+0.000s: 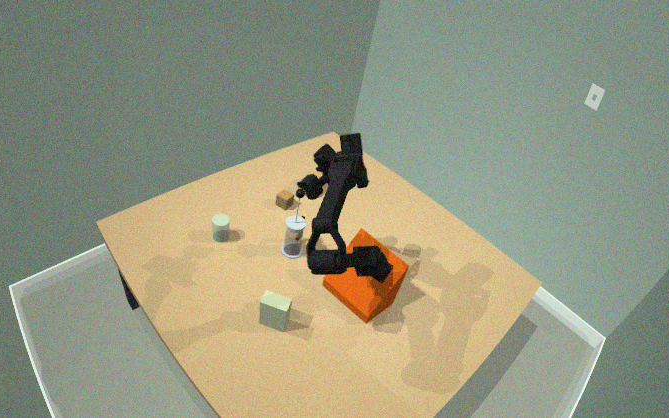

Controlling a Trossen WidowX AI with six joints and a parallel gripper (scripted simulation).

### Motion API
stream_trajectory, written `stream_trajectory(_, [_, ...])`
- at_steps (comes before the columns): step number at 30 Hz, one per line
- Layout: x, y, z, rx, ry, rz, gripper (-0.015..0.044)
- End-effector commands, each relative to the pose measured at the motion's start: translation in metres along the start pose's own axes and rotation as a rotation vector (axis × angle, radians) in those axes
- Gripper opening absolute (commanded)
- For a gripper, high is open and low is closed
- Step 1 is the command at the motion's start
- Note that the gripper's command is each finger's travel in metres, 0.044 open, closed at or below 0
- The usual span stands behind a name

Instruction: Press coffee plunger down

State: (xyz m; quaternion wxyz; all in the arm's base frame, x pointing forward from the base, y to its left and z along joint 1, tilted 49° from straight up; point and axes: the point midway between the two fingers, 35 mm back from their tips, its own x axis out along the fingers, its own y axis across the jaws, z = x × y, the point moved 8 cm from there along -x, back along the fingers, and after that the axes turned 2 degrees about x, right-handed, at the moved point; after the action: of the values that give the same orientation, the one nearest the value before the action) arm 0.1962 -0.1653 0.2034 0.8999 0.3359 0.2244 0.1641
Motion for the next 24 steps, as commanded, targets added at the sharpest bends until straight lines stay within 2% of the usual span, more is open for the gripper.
stream_trajectory(1, [-0.017, -0.009, -0.01, 0.093, -0.087, 0.064, 0.044])
stream_trajectory(13, [0.018, -0.004, -0.058, 0.093, -0.087, 0.065, 0.044])
stream_trajectory(24, [0.027, -0.004, -0.058, 0.091, -0.08, 0.062, 0.044])
